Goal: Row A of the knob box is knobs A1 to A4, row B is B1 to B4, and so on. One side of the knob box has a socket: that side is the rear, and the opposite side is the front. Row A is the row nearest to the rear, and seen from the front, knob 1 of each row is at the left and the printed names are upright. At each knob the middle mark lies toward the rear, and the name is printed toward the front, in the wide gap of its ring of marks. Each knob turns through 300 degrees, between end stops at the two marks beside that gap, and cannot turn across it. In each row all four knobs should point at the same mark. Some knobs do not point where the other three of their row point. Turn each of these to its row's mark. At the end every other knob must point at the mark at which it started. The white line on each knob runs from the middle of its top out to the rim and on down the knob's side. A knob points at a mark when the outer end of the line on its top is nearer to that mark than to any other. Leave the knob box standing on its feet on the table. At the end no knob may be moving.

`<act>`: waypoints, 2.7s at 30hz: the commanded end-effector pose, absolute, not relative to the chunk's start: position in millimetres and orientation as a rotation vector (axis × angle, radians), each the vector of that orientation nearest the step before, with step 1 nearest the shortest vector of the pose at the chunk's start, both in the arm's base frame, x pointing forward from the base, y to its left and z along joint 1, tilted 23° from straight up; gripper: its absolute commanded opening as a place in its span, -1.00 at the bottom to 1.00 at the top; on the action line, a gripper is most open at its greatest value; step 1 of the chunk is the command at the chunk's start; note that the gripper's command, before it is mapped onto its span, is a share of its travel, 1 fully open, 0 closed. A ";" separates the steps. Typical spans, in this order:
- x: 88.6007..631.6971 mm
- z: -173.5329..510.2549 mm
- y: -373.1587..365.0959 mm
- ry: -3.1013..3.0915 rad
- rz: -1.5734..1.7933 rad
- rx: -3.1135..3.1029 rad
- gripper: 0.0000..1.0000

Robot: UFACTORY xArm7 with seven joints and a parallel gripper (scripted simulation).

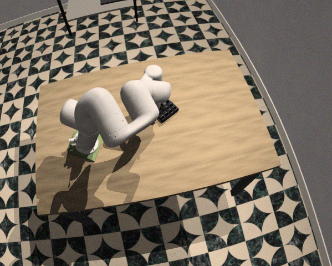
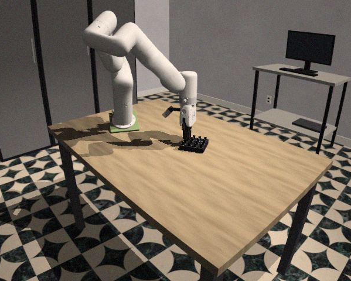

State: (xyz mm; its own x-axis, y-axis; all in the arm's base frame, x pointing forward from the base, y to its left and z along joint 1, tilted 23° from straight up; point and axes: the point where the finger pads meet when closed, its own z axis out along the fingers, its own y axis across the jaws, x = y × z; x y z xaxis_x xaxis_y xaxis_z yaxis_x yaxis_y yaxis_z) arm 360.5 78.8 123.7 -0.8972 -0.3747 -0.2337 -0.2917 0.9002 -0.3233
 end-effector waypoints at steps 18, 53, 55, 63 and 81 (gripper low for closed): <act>361.2 124.7 79.5 2.771 -0.406 -0.498 -0.84; 361.2 124.7 79.5 2.728 -0.452 -0.790 -0.84; 361.2 124.7 79.5 2.723 -0.455 -0.814 -0.84; 361.2 124.7 79.5 2.678 -0.484 -1.006 -0.84; 361.2 124.6 79.5 2.475 -0.555 -1.549 -0.84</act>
